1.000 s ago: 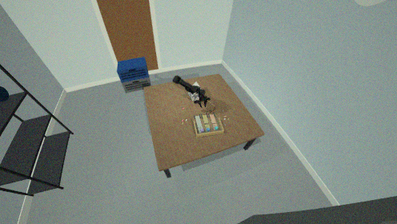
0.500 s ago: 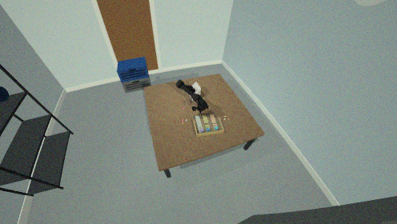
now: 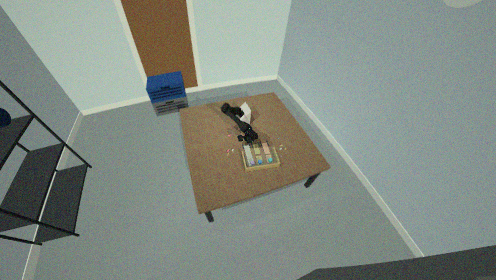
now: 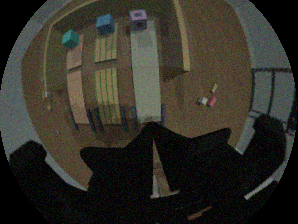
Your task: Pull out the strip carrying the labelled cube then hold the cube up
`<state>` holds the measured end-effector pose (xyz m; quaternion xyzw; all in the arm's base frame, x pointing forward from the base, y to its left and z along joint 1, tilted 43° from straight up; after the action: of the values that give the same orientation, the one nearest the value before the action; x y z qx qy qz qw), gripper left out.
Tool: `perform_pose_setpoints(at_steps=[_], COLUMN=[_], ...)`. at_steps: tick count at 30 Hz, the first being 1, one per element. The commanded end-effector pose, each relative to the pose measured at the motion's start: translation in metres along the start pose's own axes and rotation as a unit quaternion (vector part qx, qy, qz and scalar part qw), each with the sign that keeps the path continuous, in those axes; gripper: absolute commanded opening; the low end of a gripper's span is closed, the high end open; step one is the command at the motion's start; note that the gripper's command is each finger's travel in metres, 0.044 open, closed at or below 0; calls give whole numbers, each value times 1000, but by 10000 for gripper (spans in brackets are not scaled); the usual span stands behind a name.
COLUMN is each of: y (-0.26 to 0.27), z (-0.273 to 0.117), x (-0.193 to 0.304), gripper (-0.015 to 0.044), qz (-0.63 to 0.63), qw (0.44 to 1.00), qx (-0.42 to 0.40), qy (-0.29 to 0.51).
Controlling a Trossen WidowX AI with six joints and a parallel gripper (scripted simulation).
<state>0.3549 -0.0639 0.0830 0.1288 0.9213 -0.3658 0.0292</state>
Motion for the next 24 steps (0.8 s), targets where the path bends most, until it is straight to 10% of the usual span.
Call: perform_pose_setpoints(at_steps=[1,24], y=[0,-1], z=[8,46], x=[0,0], gripper=[0,0], qz=[2,2], qw=[1000,1000], qx=[-1,-1], qy=[5,5])
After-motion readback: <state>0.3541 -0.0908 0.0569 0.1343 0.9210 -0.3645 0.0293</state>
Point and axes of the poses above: the point midway between the two fingers, 35 mm back from their tips, its own z axis out along the fingers, its own y axis across the jaws, x = y × z, the point moved 5 cm from there along -z, back along the fingers, and after that the axes turned 1 degree about z, right-handed, at the moved point
